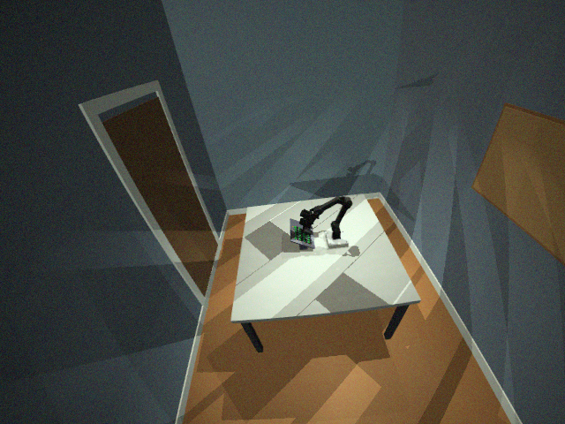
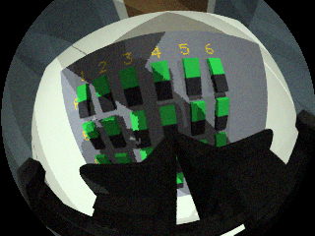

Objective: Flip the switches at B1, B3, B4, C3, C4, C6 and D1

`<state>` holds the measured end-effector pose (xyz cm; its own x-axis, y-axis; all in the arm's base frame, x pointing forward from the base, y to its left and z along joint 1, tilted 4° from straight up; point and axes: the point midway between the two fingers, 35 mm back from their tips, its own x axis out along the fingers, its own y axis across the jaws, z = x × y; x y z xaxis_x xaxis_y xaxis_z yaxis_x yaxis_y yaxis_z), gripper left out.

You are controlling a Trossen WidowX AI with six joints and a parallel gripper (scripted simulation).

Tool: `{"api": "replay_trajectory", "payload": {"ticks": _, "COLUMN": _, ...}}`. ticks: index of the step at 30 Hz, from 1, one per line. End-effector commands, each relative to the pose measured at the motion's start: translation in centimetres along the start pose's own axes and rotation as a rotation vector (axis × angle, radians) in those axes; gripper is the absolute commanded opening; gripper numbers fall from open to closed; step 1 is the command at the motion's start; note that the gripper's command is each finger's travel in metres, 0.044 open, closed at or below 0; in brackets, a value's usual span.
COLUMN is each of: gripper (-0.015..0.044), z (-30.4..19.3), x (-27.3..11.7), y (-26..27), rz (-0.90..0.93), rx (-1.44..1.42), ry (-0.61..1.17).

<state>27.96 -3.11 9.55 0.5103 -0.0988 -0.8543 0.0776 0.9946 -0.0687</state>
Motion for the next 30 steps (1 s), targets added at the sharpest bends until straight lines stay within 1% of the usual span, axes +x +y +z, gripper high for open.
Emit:
{"api": "replay_trajectory", "payload": {"ticks": 1, "gripper": 0.0, "z": -0.01, "x": 0.05, "y": 0.04, "rz": 0.003, "rx": -0.007, "ry": 0.0}}
{"api": "replay_trajectory", "payload": {"ticks": 30, "gripper": 0.0, "z": -0.02, "x": 0.43, "y": 0.04, "rz": 0.003, "rx": -0.007, "ry": 0.0}}
